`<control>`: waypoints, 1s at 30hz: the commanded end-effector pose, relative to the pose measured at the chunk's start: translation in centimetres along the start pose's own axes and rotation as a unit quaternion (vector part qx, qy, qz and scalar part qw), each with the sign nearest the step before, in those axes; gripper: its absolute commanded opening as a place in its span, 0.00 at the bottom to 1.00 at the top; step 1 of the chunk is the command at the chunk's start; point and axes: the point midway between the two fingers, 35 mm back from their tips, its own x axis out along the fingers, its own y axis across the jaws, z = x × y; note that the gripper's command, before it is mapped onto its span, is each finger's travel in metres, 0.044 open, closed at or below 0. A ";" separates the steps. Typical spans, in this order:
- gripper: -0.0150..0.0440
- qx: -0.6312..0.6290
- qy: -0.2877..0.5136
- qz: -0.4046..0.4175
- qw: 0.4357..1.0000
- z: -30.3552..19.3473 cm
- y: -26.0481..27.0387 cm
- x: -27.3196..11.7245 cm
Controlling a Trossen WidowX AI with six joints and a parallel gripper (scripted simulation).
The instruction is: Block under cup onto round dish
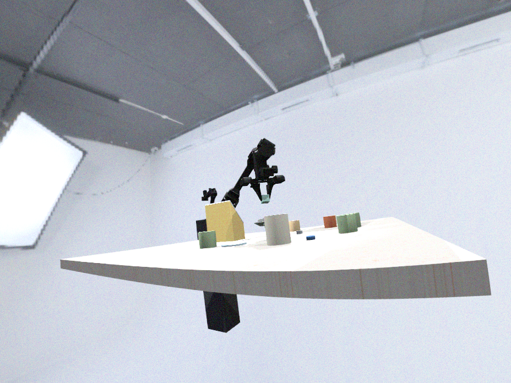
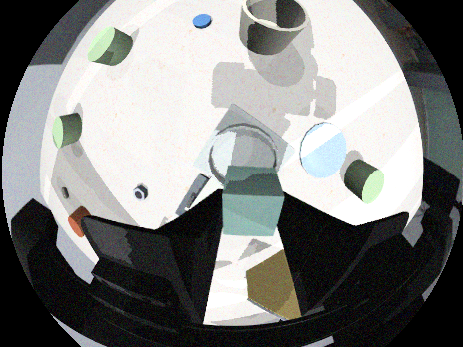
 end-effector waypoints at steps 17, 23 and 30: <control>0.25 -0.002 -0.001 -0.007 1.000 0.9 -11.0 5.6; 0.25 -0.002 0.000 -0.007 1.000 0.1 -15.0 8.6; 0.25 -0.002 0.000 -0.007 1.000 0.0 -15.4 9.3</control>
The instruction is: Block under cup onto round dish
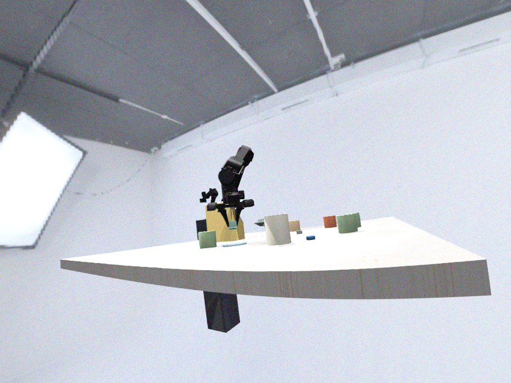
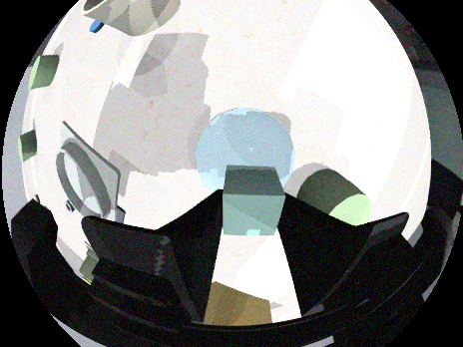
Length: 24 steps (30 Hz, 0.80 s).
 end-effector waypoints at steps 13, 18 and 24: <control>0.25 -0.005 -0.003 -0.001 1.000 0.1 -0.3 4.4; 0.25 -0.005 -0.003 -0.001 1.000 0.1 -0.3 4.8; 0.25 -0.005 -0.002 -0.001 1.000 0.1 -0.3 5.8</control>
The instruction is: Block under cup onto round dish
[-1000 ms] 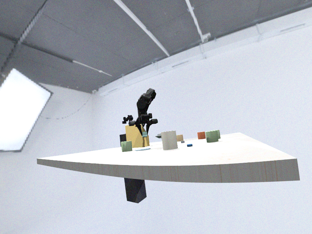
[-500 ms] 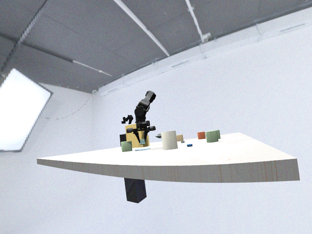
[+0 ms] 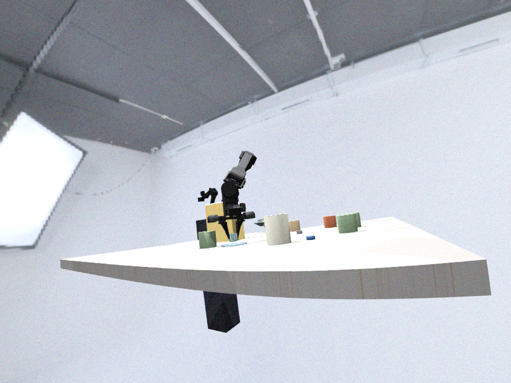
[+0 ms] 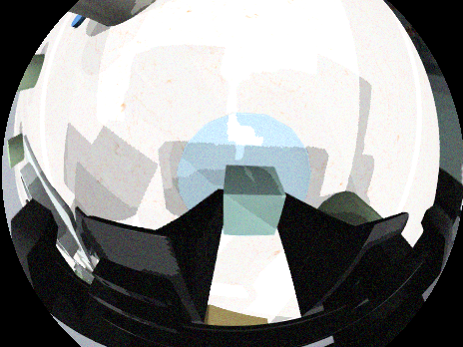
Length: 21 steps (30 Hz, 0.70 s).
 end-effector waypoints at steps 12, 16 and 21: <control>0.57 0.000 0.001 0.000 1.000 -0.1 0.0 0.8; 0.74 0.000 0.001 0.000 1.000 -0.1 0.0 0.8; 0.97 0.001 -0.001 0.000 1.000 0.0 0.0 0.6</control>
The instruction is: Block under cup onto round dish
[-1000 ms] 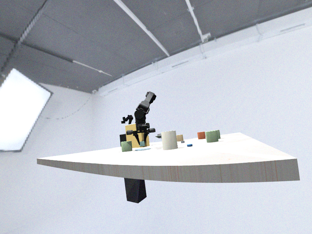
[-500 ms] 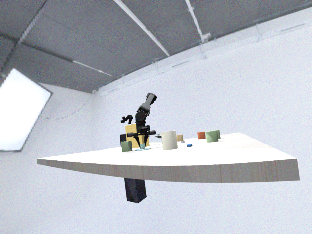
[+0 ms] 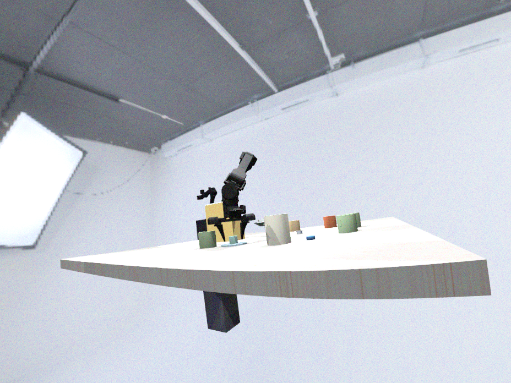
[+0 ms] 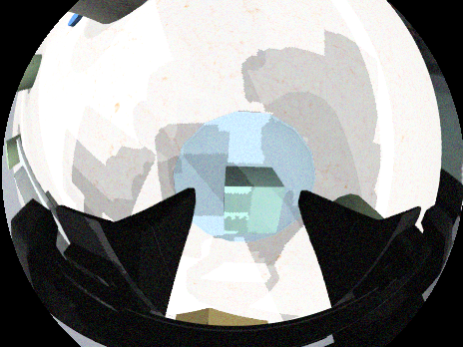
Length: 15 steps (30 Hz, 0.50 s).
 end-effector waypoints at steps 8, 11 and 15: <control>1.00 0.004 -0.009 0.000 1.000 0.2 -0.2 -5.0; 1.00 0.002 -0.001 0.001 1.000 0.0 -0.1 -5.8; 1.00 0.002 -0.003 0.001 1.000 0.1 -0.1 -6.8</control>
